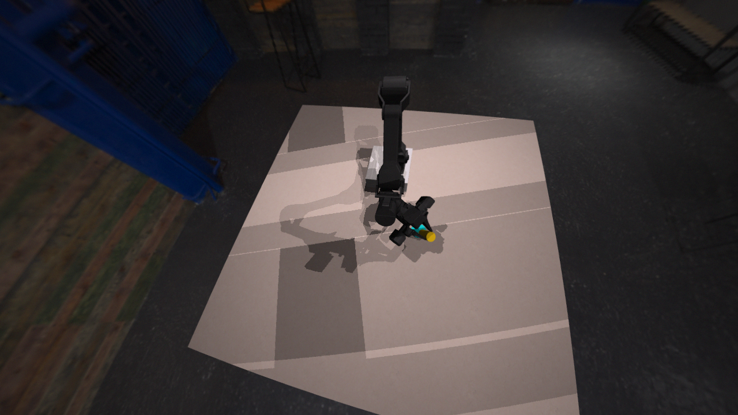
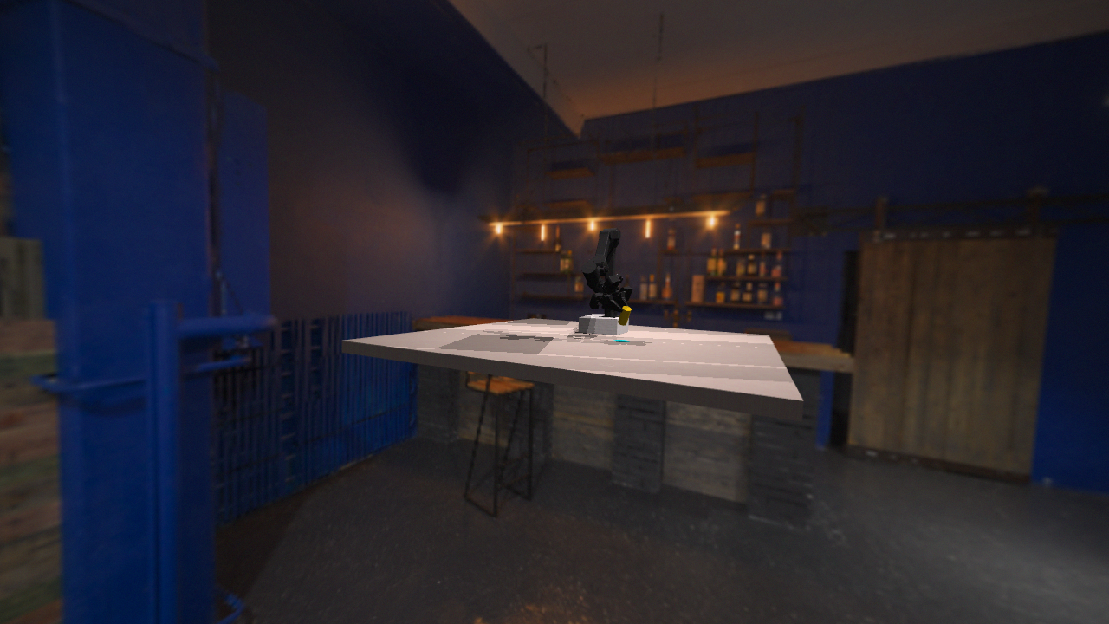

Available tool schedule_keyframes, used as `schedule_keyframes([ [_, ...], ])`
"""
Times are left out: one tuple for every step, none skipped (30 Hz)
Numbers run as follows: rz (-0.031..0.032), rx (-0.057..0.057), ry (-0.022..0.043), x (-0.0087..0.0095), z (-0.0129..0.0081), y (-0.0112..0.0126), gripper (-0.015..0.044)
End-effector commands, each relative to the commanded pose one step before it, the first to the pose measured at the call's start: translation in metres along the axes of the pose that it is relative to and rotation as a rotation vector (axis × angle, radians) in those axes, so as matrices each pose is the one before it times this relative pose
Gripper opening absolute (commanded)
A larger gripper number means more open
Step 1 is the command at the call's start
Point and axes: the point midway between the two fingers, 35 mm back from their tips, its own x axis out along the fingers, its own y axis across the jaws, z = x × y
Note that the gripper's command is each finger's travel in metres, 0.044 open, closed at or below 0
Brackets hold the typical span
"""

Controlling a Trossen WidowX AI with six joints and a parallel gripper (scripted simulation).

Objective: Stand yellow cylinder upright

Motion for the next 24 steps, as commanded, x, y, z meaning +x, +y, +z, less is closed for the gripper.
schedule_keyframes([
  [0.00761, 0.0039, -0.02235, -0.00139, -0.00231, 0.00204, 0.0105],
  [0.0006, -0.0013, -0.00637, -0.00048, -0.00003, 0.00005, 0.0105],
  [0.0006, -0.0013, -0.00635, -0.00049, -0.00003, 0.00006, 0.0105],
  [0.0006, -0.0014, -0.00633, -0.0005, -0.00003, 0.00007, 0.0105],
  [0.00061, -0.0014, -0.00631, -0.00051, -0.00003, 0.00008, 0.0105],
  [0.00061, -0.0015, -0.00629, -0.00051, -0.00003, 0.00009, 0.0105],
  [0.00061, -0.0015, -0.00627, -0.00052, -0.00002, 0.0001, 0.0105],
  [0.00061, -0.0015, -0.00625, -0.00053, -0.00002, 0.00011, 0.0105],
  [0.00062, -0.0016, -0.00623, -0.00053, -0.00002, 0.00012, 0.0105],
  [0.00062, -0.0016, -0.00621, -0.00054, -0.00002, 0.00012, 0.0105],
  [0.00062, -0.0016, -0.00619, -0.00055, -0.00001, 0.00013, 0.0105],
  [0.00063, -0.0017, -0.00616, -0.00055, -0.00001, 0.00014, 0.0105],
  [0.00063, -0.0017, -0.00614, -0.00056, -0.00001, 0.00015, 0.0105],
  [0.00063, -0.0017, -0.00612, -0.00057, -0.00001, 0.00016, 0.0105],
  [0.00064, -0.0018, -0.0061, -0.00057, -0.00001, 0.00017, 0.0105],
  [0.00064, -0.0018, -0.00608, -0.00058, 0.0, 0.00018, 0.0105],
  [0.00065, -0.0018, -0.00605, -0.00059, 0.0, 0.00019, 0.0105],
  [0.00065, -0.0019, -0.00603, -0.00059, 0.0, 0.0002, 0.0105],
  [0.00065, -0.0019, -0.00601, -0.0006, 0.0, 0.00021, 0.0105],
  [0.00066, -0.0019, -0.00598, -0.0006, 0.00001, 0.00022, 0.0105],
  [0.00066, -0.002, -0.00596, -0.00061, 0.00001, 0.00023, 0.0105],
  [0.00067, -0.002, -0.00594, -0.00061, 0.00001, 0.00024, 0.0105],
  [0.00068, -0.002, -0.00591, -0.00062, 0.00002, 0.00025, 0.0105],
  [0.00068, -0.0021, -0.00589, -0.00062, 0.00002, 0.00027, 0.0105],
])
